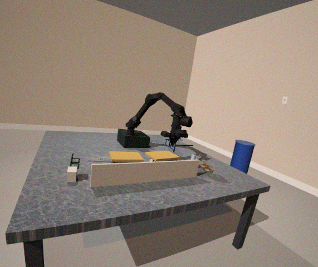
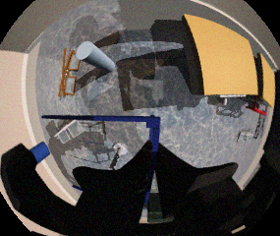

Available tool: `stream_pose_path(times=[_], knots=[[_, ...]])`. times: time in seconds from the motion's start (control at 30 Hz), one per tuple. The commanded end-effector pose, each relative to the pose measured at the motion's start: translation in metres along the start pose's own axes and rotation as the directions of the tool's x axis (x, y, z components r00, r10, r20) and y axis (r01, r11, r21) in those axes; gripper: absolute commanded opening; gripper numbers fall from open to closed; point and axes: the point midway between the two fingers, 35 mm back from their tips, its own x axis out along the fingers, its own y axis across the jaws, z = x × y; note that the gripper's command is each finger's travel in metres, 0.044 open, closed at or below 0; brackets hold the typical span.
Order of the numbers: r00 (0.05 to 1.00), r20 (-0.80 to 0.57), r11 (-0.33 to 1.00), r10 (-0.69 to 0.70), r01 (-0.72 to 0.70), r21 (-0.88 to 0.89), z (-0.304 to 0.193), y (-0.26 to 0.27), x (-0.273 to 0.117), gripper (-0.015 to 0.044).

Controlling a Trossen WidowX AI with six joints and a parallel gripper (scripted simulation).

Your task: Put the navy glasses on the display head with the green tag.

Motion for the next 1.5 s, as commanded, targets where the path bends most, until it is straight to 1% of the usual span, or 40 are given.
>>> stream_pose_path(times=[0.0, 0.4, 0.73, 1.07, 1.47], knots=[[1.0, 0.004, 1.0, -0.009, 0.009, 0.022, -0.003, 0.002, -0.005, 0.0], [0.992, 0.089, 0.956, -0.094, 0.065, 0.286, -0.041, 0.021, -0.021, 0.0], [0.972, 0.18, 0.864, -0.148, 0.039, 0.502, -0.074, 0.032, -0.035, 0.0], [0.942, 0.282, 0.731, -0.18, -0.064, 0.68, -0.106, 0.037, -0.048, 0.0], [0.892, 0.411, 0.524, -0.188, -0.262, 0.81, -0.142, 0.037, -0.061, 0.0]])
